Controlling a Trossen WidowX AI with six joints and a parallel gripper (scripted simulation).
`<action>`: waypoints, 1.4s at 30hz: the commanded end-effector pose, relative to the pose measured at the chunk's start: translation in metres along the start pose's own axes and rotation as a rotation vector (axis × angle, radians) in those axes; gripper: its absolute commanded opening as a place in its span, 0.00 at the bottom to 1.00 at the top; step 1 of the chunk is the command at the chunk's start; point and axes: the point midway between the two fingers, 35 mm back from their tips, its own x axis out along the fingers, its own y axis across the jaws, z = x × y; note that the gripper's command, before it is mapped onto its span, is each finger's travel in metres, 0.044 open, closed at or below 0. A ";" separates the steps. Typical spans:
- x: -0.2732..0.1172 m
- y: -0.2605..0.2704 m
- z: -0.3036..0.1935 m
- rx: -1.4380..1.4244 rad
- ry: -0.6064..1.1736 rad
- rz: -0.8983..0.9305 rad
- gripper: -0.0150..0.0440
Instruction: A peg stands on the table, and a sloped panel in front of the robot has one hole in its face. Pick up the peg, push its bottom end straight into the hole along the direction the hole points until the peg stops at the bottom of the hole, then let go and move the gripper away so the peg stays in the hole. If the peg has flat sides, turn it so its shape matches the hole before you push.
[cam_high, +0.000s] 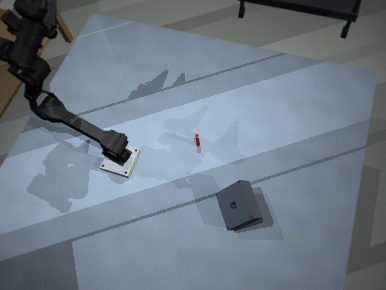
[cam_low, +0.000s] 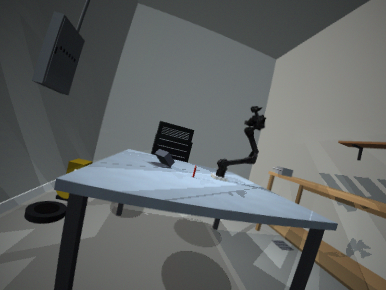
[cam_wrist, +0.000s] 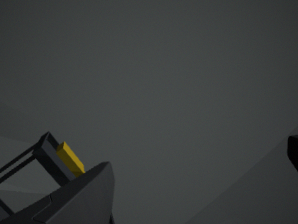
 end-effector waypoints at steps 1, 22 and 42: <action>0.000 -0.001 -0.001 0.006 0.000 -0.002 0.98; -0.001 -0.099 -0.127 0.790 0.033 -0.271 1.00; -0.006 -0.114 -0.289 1.478 0.215 -0.572 1.00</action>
